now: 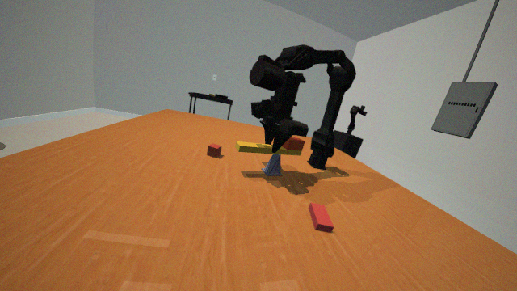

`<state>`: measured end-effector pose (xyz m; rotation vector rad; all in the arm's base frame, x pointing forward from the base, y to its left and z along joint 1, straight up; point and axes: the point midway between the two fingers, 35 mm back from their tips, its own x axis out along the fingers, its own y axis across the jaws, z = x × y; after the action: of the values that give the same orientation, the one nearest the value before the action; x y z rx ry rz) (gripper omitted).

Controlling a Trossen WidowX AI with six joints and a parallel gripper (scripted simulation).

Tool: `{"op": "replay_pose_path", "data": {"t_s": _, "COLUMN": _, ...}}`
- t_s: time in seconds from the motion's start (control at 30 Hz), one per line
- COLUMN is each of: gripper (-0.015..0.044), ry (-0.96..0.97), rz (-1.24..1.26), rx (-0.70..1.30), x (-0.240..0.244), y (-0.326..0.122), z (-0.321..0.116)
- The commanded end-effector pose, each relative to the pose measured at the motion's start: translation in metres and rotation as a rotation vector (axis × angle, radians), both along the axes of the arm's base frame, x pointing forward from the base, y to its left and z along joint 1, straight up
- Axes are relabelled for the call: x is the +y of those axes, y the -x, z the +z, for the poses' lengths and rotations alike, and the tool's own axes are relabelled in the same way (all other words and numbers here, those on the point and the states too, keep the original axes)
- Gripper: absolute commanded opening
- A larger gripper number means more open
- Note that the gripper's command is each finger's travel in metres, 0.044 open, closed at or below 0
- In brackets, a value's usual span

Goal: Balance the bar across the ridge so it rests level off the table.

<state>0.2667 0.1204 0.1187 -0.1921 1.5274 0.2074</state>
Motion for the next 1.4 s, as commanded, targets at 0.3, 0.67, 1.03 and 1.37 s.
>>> {"op": "replay_pose_path", "data": {"t_s": 0.3, "gripper": 0.0440, "ry": 0.000, "rz": 0.000, "rx": 0.000, "x": 0.000, "y": 0.000, "z": 0.000}}
{"op": "replay_pose_path", "data": {"t_s": 0.67, "gripper": 0.0440, "ry": -0.002, "rz": 0.000, "rx": -0.003, "x": 0.000, "y": 0.000, "z": 0.084}}
{"op": "replay_pose_path", "data": {"t_s": 1.03, "gripper": 0.0440, "ry": -0.002, "rz": 0.000, "rx": -0.003, "x": -0.001, "y": 0.003, "z": 0.100}}
{"op": "replay_pose_path", "data": {"t_s": 1.37, "gripper": 0.0440, "ry": -0.002, "rz": 0.000, "rx": -0.003, "x": -0.001, "y": 0.003, "z": 0.100}}
